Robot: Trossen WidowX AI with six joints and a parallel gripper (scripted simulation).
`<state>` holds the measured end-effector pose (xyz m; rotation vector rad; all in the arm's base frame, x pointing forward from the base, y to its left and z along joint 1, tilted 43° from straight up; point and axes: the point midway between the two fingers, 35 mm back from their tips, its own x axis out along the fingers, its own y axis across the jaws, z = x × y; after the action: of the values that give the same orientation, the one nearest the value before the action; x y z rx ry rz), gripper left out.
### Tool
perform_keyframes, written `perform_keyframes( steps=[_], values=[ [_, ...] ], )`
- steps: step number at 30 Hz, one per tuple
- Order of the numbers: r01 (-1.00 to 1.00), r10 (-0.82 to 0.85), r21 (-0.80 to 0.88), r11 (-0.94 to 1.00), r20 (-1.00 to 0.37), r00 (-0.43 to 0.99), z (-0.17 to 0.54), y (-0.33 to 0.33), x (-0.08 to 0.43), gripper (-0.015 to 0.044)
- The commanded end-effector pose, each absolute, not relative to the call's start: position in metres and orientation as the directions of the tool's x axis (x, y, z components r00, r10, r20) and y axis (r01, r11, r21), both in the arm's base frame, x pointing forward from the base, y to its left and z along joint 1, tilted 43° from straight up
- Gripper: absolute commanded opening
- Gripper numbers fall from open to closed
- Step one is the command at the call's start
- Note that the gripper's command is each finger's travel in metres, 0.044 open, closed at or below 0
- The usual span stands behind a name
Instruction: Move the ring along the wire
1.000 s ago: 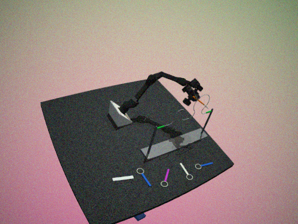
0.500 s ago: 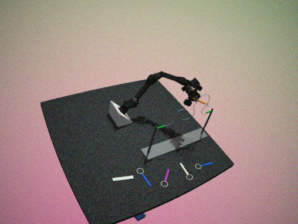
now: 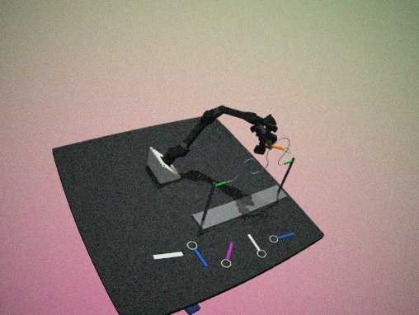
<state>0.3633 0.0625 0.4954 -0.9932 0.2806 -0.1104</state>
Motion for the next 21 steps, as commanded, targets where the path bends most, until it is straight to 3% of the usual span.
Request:
perform_keyframes(
  steps=[1, 21],
  values=[
    [-0.037, -0.207, -0.809, 0.587, -0.194, 0.959, 0.4954, 0.0632, 0.3630, -0.0150],
    [-0.058, -0.141, -0.637, 0.769, -0.257, 0.956, 0.4891, 0.0689, 0.3629, -0.0150]
  ],
)
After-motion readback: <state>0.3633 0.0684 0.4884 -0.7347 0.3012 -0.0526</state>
